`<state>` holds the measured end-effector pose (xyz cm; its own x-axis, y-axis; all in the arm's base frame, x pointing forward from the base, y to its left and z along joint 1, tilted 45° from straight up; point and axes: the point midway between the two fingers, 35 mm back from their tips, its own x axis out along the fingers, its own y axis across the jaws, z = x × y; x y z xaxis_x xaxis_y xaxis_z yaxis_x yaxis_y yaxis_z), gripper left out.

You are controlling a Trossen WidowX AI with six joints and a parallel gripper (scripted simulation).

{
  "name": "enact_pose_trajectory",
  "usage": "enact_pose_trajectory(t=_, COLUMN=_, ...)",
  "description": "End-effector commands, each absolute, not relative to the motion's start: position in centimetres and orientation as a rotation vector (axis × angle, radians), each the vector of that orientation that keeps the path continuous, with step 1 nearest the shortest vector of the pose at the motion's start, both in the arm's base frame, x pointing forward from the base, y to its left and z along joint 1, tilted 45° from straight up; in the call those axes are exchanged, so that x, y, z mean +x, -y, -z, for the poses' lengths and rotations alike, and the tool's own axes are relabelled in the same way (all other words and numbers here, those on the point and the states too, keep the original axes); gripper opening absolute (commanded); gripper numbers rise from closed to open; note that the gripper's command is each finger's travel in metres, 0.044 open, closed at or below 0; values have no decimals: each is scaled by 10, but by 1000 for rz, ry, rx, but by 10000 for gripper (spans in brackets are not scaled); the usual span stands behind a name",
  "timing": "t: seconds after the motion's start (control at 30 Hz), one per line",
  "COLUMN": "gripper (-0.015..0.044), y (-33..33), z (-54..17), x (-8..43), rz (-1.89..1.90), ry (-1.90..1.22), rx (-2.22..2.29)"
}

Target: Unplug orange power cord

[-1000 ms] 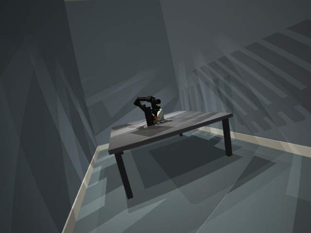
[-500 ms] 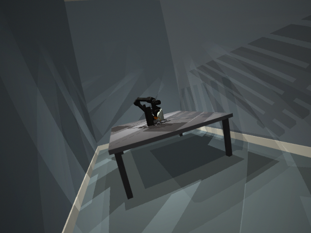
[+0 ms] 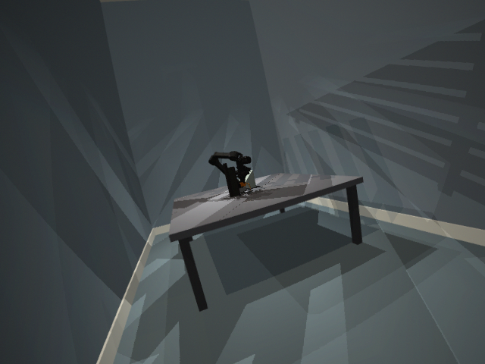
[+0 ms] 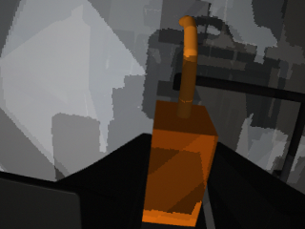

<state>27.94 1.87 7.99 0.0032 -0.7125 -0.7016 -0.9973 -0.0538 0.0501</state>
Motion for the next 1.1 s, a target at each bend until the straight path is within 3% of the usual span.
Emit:
enact_pose_trajectory(t=0.0, gripper=0, y=-29, z=-72, x=279, rz=-811, ry=-1740, rx=-1810)
enact_pose_trajectory(t=0.67, gripper=0, y=-55, z=-52, x=276, rz=-814, ry=-1737, rx=-1811)
enact_pose_trajectory(t=1.07, gripper=315, y=-47, z=-55, x=276, rz=-811, ry=-1740, rx=-1815)
